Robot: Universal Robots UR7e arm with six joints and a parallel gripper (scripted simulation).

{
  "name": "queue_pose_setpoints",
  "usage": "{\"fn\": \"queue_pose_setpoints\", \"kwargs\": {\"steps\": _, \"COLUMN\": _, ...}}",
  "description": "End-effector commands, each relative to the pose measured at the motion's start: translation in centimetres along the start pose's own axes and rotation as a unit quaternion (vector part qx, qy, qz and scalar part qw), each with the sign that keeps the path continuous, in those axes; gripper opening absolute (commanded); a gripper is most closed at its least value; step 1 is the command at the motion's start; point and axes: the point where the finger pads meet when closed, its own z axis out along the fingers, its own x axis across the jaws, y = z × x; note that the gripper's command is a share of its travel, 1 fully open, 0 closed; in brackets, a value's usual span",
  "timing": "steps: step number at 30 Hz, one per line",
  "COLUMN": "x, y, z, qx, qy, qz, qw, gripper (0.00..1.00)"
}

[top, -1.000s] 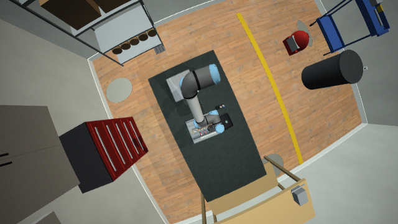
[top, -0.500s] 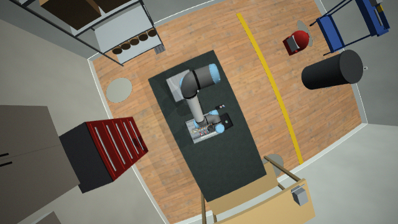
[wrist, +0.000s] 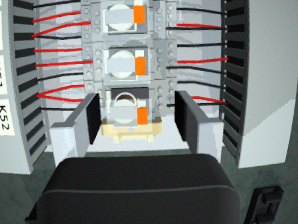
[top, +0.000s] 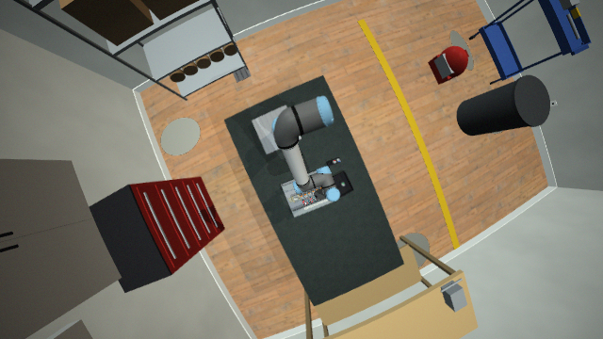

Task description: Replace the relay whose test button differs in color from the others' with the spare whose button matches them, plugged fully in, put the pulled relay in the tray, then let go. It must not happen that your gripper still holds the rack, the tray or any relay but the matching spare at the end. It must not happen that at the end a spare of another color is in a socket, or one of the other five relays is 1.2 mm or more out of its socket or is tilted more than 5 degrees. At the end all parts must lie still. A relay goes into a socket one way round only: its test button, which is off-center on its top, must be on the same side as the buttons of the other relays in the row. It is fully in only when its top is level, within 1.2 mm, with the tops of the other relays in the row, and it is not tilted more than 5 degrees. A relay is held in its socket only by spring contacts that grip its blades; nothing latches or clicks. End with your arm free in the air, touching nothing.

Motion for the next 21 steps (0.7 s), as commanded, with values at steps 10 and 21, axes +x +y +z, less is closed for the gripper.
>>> {"fn": "queue_pose_setpoints", "kwargs": {"steps": 10, "x": -0.17, "y": 0.0, "z": -0.4, "qx": 0.0, "qy": -0.003, "qz": 0.0, "qw": 1.0, "gripper": 1.0}}
{"fn": "queue_pose_setpoints", "kwargs": {"steps": 21, "x": -0.12, "y": 0.0, "z": -0.61, "qx": 0.0, "qy": -0.003, "qz": 0.0, "qw": 1.0, "gripper": 1.0}}
